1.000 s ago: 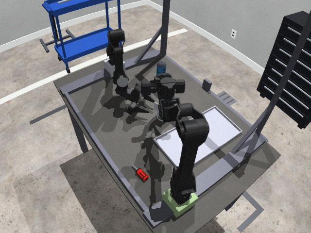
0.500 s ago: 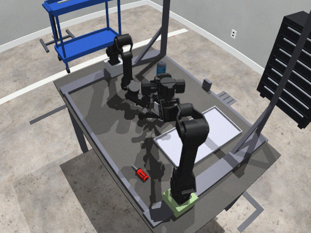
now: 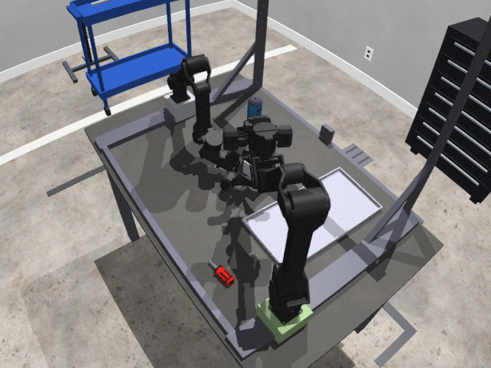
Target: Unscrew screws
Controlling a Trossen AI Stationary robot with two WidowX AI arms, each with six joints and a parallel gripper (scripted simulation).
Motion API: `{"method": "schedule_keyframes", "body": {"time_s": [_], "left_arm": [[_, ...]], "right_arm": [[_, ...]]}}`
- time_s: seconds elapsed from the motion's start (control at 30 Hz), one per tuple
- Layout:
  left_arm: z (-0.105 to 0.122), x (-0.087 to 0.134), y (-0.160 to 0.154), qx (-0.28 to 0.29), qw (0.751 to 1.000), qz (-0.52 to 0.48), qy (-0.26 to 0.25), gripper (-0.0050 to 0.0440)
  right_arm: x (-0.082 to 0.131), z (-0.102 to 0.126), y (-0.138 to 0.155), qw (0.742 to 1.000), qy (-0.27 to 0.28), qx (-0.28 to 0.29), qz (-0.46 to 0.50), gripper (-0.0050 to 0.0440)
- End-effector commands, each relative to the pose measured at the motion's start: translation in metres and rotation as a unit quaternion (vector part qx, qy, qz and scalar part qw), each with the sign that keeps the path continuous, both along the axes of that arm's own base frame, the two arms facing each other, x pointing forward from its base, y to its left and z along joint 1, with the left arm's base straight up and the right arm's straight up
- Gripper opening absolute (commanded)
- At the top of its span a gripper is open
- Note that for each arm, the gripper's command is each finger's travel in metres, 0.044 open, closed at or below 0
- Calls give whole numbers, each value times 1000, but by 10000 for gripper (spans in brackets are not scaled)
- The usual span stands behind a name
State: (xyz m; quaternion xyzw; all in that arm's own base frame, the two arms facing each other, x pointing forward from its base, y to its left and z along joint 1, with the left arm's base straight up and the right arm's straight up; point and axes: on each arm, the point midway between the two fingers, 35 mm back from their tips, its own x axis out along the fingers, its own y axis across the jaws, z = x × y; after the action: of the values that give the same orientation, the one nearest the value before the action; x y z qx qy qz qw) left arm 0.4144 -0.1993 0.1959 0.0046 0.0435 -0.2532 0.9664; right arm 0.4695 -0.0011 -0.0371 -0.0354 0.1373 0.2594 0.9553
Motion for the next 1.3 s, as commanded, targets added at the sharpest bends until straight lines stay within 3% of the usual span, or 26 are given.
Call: {"method": "schedule_keyframes", "body": {"time_s": [0.0,0.2,0.27,0.37,0.4,0.53,1.1,1.17,1.27], "left_arm": [[31,0,-7,-18,999,-3,-37,162],[12,-10,-24,-13,1000,-3,-26,162],[9,-14,-30,-14,1000,-3,-26,162],[8,-15,-31,-13,1000,-3,-26,162],[28,-14,-33,-22,999,-3,-45,162],[12,-21,-45,-7,1000,-5,-29,162],[9,-22,-46,-8,1000,-5,-29,162],[-7,-22,-43,-2,1000,-6,-18,162],[9,-21,-41,-8,1000,2,-21,162]], "right_arm": [[5,13,-2,1000,-16,-3,0,268],[4,12,-2,1000,-16,-2,0,211],[5,13,-2,1000,-16,-3,0,241],[5,13,-2,1000,-16,-3,0,241],[5,13,-2,1000,-16,-3,0,241],[5,13,-2,1000,-16,-3,0,241],[5,13,-2,1000,-16,-3,0,241],[5,13,-2,1000,-16,-3,0,241],[5,13,-2,1000,-16,-3,0,241]]}}
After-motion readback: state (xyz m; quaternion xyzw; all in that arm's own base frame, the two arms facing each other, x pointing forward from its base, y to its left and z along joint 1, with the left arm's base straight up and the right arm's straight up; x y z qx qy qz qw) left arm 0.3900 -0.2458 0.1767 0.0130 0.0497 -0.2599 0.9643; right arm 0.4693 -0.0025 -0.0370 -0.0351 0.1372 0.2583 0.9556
